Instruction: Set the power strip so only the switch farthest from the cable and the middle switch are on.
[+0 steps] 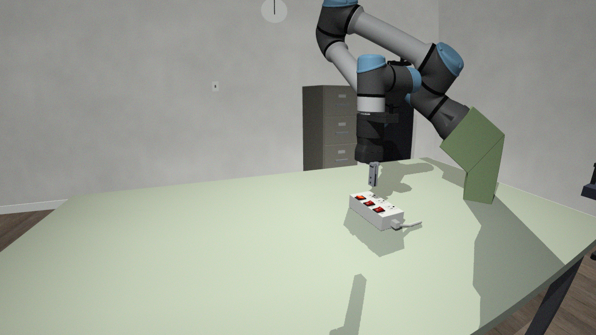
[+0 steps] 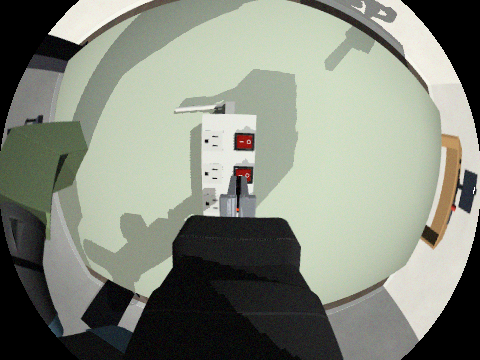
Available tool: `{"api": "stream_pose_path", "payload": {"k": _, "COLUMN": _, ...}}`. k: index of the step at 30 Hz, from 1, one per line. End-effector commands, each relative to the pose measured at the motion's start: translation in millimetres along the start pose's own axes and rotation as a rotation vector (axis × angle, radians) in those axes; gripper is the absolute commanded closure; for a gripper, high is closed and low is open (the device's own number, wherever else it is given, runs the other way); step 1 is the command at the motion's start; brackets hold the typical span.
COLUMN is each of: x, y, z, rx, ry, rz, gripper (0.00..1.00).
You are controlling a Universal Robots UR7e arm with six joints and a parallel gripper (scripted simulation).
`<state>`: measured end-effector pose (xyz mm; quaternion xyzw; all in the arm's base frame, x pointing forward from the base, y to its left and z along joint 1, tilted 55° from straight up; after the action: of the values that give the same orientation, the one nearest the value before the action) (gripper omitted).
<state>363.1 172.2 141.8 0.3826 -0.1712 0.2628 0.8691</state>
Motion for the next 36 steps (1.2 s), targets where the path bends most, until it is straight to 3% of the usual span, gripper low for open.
{"api": "stream_pose_path", "payload": {"k": 1, "x": 0.1, "y": 0.3, "z": 0.0, "rx": 0.0, "ry": 0.0, "rz": 0.001, "gripper": 1.0}}
{"api": "stream_pose_path", "payload": {"k": 36, "x": 0.2, "y": -10.4, "z": -0.1, "rx": 0.0, "ry": 0.0, "rz": 0.001, "gripper": 1.0}}
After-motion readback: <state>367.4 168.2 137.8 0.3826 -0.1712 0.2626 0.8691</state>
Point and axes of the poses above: the point where the finger pads meet when closed, its own y axis back along the fingers, its own x axis across the jaws, z = x × y, the point moved 10 cm from there along y, back along the fingers, and after that the axes turned 3 degrees about -y, right-handed, at the moved point
